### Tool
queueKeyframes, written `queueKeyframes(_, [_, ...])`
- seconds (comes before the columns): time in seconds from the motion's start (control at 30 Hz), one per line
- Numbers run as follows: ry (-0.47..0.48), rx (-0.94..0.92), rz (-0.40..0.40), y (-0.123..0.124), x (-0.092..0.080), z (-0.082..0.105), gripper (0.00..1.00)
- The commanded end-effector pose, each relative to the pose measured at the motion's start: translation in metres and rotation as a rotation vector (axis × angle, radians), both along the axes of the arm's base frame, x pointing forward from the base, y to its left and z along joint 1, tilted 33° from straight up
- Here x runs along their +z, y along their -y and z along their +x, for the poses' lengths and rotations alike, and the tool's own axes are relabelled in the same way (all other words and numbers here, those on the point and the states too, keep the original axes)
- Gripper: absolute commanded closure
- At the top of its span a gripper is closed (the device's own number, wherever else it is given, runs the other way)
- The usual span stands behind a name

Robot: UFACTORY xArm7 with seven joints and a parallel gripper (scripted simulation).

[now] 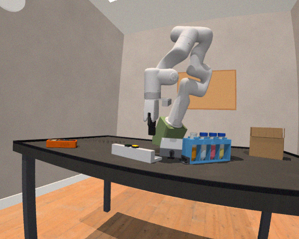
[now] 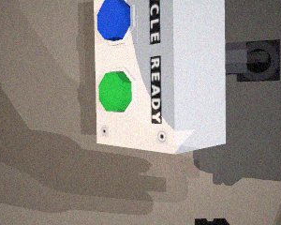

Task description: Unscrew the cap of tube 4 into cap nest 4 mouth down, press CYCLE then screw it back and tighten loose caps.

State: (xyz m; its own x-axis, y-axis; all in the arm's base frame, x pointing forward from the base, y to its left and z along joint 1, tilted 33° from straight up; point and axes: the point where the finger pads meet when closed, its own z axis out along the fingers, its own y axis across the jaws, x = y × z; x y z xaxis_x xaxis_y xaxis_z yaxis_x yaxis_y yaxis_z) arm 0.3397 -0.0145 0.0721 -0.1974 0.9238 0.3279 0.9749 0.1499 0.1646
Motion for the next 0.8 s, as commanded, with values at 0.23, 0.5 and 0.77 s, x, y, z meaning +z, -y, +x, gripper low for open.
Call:
queueKeyframes(0.23, [-0.012, 0.011, 0.034, 0.021, -0.01, 0.022, 1.0])
queueKeyframes(0.5, [-0.115, -0.319, 0.12, 0.05, -0.018, 0.045, 0.0])
queueKeyframes(0.77, [-0.211, -0.627, 0.201, 0.053, -0.019, 0.048, 0.0])
